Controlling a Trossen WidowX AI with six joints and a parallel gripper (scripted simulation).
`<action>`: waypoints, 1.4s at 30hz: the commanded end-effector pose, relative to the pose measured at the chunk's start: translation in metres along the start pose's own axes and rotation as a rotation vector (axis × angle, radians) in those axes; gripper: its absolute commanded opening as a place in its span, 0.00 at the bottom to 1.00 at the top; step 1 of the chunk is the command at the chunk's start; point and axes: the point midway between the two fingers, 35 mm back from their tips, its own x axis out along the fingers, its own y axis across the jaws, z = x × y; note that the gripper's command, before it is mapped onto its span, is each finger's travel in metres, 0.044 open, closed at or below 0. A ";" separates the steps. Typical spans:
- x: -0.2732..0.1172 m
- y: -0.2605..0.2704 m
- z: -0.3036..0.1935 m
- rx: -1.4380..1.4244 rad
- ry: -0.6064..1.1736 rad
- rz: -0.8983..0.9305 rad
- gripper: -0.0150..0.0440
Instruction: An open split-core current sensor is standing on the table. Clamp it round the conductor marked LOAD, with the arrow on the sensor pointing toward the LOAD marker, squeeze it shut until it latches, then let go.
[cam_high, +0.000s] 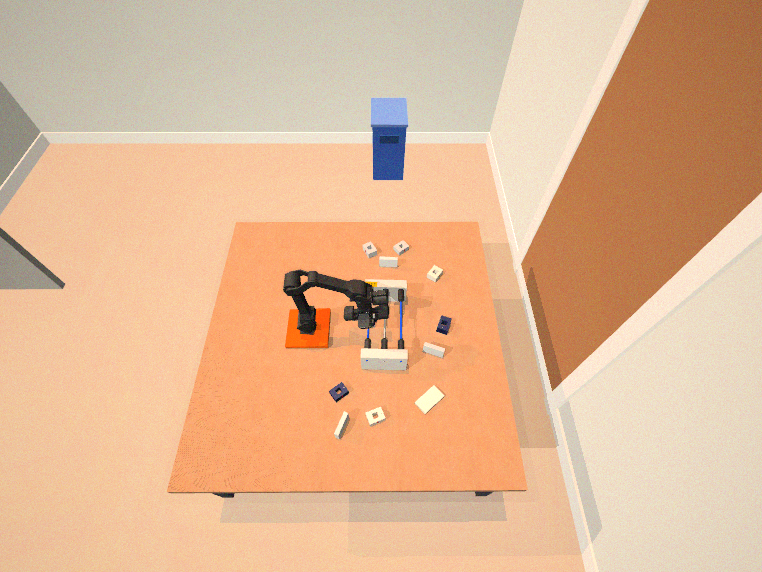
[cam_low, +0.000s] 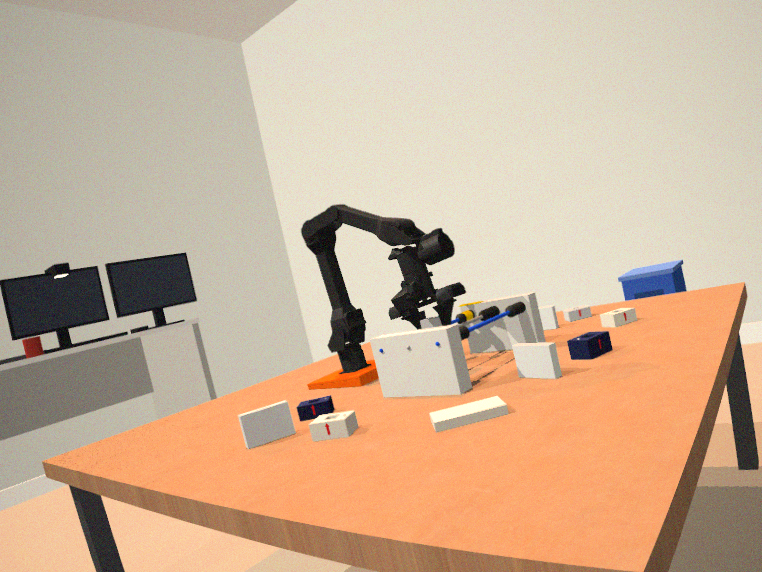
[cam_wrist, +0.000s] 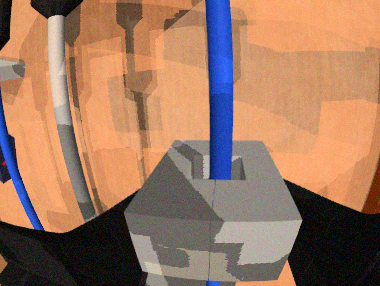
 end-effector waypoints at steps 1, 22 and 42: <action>0.000 0.000 0.000 0.000 0.000 -0.001 0.71; 0.000 0.000 0.000 0.000 0.000 -0.001 0.71; 0.000 0.000 0.000 0.000 0.000 0.000 0.58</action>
